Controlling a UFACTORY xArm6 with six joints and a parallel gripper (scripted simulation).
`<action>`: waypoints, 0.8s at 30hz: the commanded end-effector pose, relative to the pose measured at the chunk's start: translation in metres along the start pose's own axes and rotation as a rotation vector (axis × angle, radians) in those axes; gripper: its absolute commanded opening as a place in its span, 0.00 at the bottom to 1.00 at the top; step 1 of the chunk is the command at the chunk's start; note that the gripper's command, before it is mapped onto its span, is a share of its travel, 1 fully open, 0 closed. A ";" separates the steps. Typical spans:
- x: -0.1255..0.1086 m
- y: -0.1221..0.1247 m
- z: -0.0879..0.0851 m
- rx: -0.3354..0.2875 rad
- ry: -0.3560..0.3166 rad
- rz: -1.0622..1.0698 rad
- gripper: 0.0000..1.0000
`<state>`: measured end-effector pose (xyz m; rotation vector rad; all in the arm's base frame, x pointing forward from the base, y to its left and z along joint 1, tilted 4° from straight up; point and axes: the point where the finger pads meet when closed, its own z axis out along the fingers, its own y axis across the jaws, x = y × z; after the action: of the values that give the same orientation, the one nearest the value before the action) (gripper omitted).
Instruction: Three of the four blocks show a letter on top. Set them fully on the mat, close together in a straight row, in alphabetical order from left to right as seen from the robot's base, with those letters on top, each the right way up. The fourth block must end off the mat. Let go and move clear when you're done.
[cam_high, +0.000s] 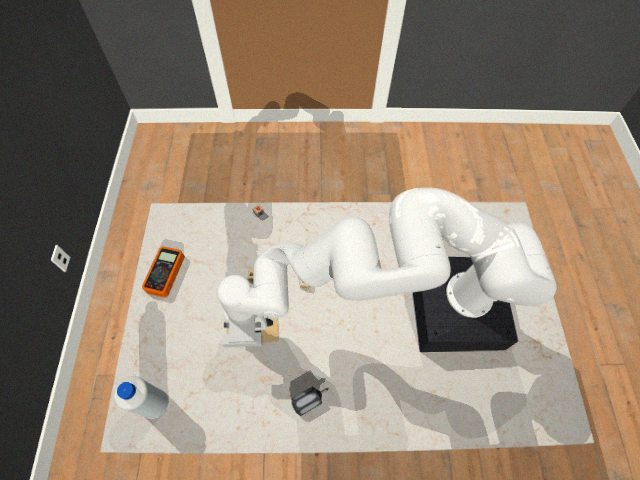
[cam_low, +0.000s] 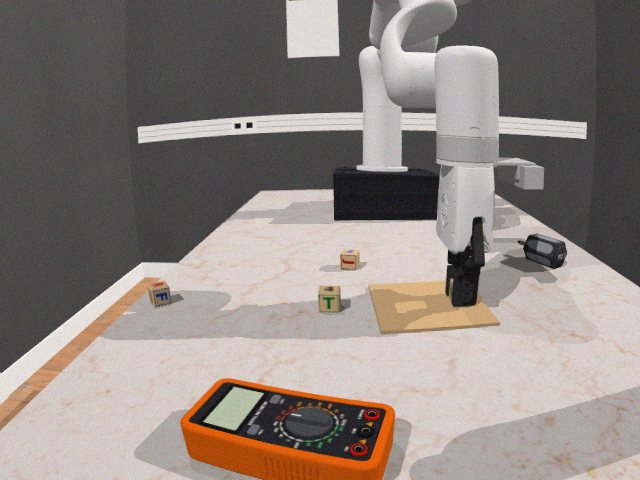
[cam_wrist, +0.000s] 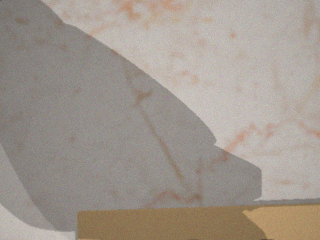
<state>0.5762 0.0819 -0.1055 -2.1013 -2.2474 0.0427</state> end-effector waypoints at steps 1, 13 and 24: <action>0.000 0.002 -0.003 -0.006 0.000 0.000 0.23; 0.000 0.002 -0.003 -0.006 0.000 0.000 0.23; 0.000 0.002 -0.003 -0.006 0.000 0.000 0.35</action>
<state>0.5762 0.0819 -0.1054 -2.1014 -2.2474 0.0426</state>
